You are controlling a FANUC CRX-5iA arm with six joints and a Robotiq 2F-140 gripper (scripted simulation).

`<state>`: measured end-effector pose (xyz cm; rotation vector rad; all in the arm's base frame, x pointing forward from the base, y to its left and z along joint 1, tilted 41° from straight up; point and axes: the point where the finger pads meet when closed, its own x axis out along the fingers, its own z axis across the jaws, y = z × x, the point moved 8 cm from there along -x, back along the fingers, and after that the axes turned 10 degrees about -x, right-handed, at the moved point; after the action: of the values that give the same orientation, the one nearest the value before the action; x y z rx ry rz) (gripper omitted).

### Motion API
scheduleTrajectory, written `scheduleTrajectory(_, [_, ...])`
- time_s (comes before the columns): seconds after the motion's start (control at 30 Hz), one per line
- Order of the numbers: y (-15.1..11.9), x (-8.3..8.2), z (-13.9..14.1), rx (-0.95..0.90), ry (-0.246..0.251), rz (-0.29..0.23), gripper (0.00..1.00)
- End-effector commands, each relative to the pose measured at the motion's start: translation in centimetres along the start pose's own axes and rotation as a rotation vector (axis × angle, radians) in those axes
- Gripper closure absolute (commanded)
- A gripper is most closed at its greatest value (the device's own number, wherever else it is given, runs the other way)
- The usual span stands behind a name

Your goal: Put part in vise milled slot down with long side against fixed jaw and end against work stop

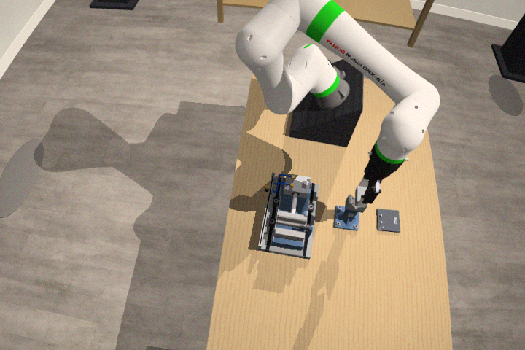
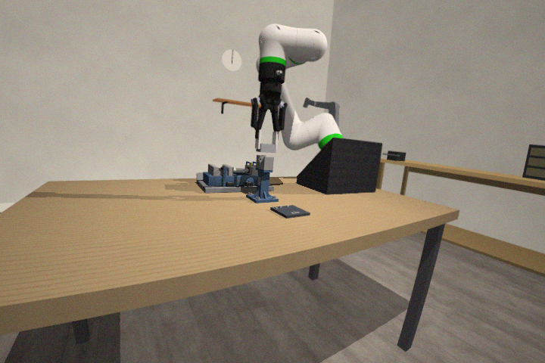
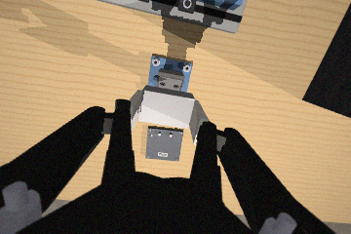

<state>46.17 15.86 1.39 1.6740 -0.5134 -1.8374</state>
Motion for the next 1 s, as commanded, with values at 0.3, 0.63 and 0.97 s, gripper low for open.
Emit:
scheduleTrajectory(0.3, [0.0, -1.3, 0.0, 0.0, 0.0, 0.0, 1.0])
scheduleTrajectory(0.63, [0.0, -2.8, 0.0, 0.0, 0.0, 0.0, 1.0])
scheduleTrajectory(0.97, [0.0, -3.8, 0.0, 0.0, 0.0, 0.0, 1.0])
